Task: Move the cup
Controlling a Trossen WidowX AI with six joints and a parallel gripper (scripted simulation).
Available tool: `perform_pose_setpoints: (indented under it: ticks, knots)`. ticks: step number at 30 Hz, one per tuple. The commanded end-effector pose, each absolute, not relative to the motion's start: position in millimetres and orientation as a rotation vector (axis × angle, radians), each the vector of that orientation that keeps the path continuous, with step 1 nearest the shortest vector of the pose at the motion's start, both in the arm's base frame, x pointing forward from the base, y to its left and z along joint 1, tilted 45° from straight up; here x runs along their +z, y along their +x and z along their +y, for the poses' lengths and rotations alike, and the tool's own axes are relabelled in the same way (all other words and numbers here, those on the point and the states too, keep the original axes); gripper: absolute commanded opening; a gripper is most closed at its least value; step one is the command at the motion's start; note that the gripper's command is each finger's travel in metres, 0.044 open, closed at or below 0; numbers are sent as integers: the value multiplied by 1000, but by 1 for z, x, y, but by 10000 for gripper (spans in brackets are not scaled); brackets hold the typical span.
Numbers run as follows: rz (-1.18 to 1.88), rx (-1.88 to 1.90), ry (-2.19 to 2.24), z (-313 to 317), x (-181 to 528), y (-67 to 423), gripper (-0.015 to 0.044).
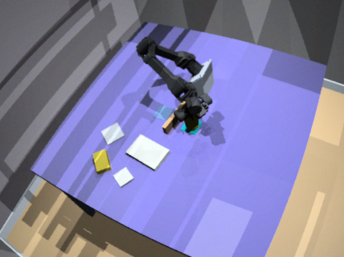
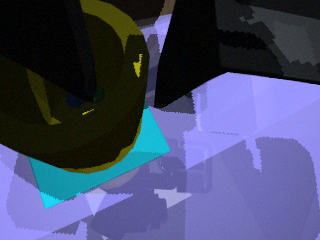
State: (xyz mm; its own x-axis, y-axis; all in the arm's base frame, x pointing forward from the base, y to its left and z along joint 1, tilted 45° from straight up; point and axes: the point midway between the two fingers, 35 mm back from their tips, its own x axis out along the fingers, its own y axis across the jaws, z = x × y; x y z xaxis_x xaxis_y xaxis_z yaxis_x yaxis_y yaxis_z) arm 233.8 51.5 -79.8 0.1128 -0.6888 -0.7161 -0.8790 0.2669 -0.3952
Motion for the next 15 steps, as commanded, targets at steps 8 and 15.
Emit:
perform_pose_setpoints:
  ticks: [8,15]
  knots:
    - [1629,263,-1473,61,-71,233,147]
    - [1630,264,-1475,69,-64,232,147]
